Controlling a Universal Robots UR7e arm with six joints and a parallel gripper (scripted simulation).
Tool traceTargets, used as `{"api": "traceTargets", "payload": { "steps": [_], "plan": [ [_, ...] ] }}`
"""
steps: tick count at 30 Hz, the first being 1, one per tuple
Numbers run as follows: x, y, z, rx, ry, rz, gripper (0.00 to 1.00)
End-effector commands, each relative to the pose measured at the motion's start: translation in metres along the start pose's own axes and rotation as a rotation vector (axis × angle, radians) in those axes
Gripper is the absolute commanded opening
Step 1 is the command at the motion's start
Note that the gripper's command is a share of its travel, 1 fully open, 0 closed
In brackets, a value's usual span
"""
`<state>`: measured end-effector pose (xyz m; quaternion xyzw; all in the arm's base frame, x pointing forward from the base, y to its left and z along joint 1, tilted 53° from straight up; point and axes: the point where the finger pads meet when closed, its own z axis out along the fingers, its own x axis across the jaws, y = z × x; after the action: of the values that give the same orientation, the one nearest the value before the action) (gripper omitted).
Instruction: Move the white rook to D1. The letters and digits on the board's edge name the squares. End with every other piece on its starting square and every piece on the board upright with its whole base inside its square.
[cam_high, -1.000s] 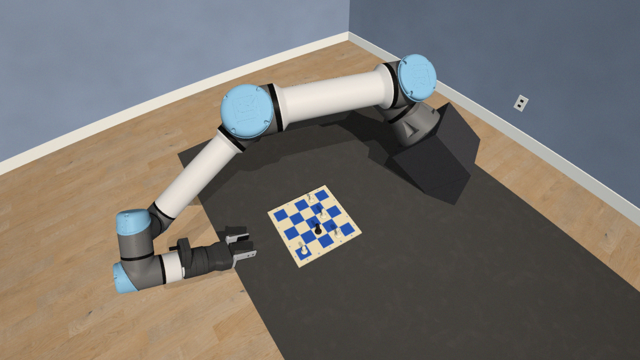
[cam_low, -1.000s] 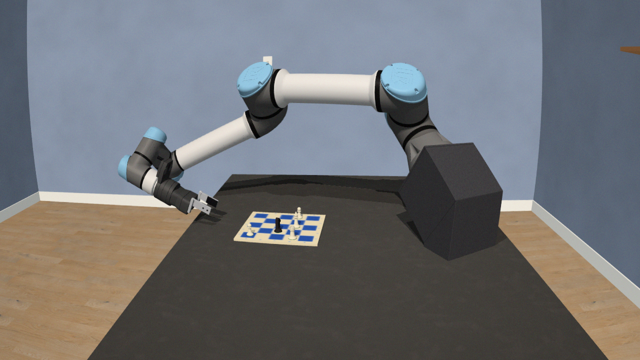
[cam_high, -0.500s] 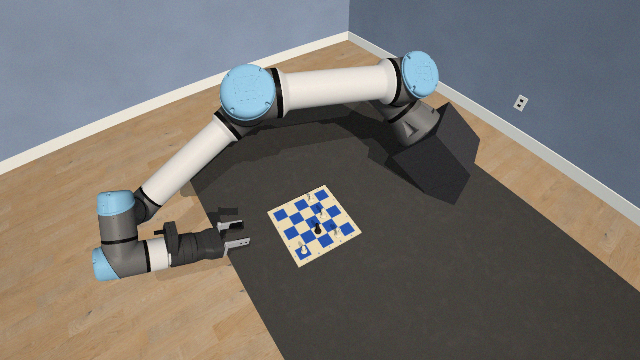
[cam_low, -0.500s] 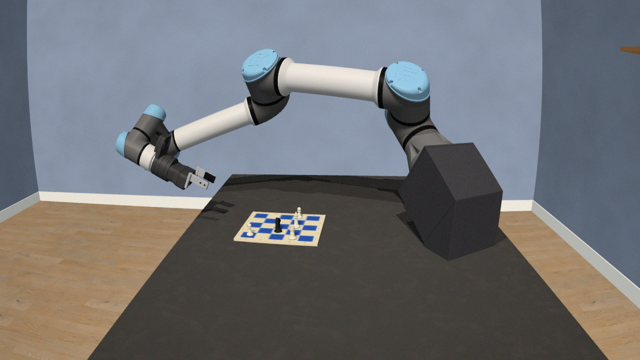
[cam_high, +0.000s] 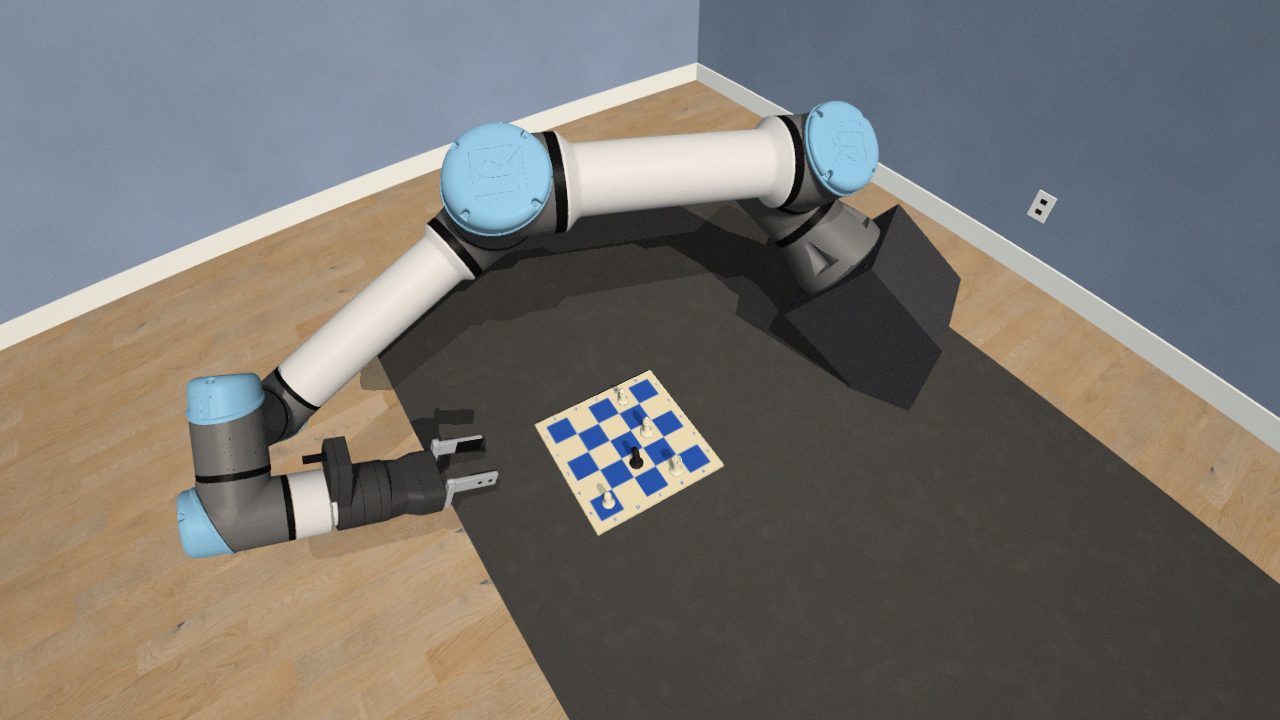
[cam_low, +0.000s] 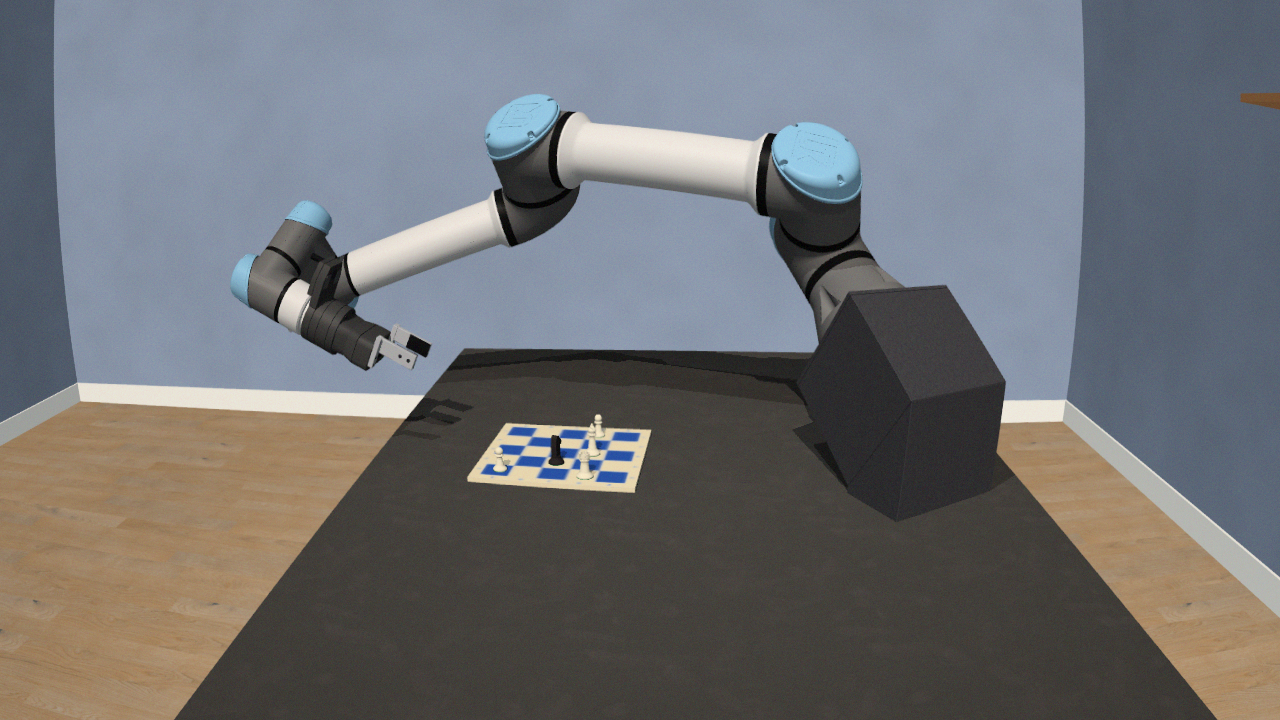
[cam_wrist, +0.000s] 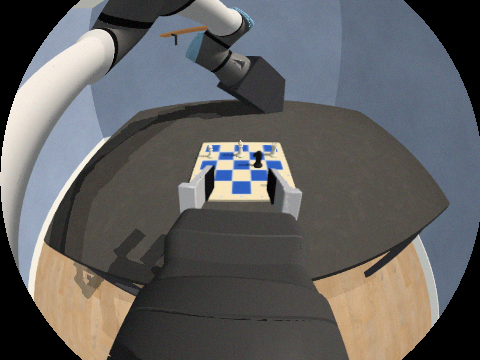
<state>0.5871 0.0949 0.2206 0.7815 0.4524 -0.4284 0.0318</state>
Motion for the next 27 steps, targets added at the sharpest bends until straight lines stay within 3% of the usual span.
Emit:
{"api": "traceTargets", "payload": {
  "steps": [1,14,27],
  "plan": [
    [0.001,0.000,0.001,-0.005,-0.002,-0.002,1.00],
    [0.012,0.000,0.003,-0.053,-0.002,-0.008,1.00],
    [0.041,0.001,0.015,-0.188,-0.002,-0.019,1.00]
  ]
}}
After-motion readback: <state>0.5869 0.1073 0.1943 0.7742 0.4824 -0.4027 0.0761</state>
